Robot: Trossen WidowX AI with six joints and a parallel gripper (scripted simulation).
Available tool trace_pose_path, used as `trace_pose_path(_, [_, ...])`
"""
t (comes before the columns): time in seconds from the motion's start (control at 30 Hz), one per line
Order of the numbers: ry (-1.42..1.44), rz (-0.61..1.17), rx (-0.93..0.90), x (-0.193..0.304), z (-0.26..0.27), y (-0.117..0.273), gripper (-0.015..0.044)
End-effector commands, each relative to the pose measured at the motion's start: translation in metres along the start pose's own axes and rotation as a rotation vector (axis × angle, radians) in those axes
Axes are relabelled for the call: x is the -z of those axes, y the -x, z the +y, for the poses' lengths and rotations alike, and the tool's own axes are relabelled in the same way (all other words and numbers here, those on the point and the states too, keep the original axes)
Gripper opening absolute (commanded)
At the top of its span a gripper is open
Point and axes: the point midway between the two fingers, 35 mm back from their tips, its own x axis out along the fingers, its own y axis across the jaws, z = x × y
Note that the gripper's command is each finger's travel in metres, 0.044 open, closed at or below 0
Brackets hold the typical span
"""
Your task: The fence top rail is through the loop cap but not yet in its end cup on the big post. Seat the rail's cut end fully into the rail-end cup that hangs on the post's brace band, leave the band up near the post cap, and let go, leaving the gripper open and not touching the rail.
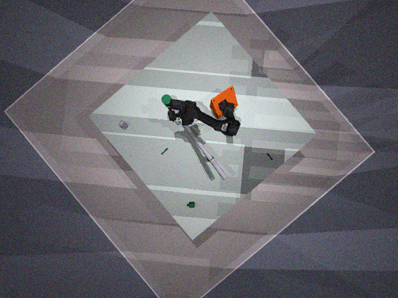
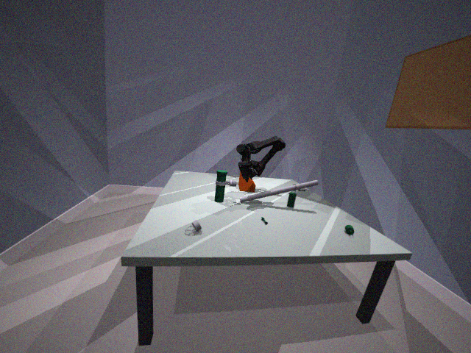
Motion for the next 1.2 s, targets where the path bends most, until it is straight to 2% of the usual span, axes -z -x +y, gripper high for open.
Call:
trace_pose_path(0.0, [-0.520,-0.002,0.004,-0.044,0.001,0.032,0.0440])
trace_pose_path(0.13, [-0.890,-0.003,0.000,-0.073,0.010,0.053,0.0440])
trace_pose_path(0.3, [-1.141,-0.003,-0.002,-0.093,0.018,0.067,0.0440])
trace_pose_path(0.9, [-1.201,0.009,-0.012,-0.094,0.019,0.065,0.0440])
trace_pose_path(1.0, [-1.380,0.062,-0.042,-0.095,0.020,0.055,0.0440])
trace_pose_path(1.17, [-1.837,0.246,-0.075,-0.097,0.026,0.029,0.0440])
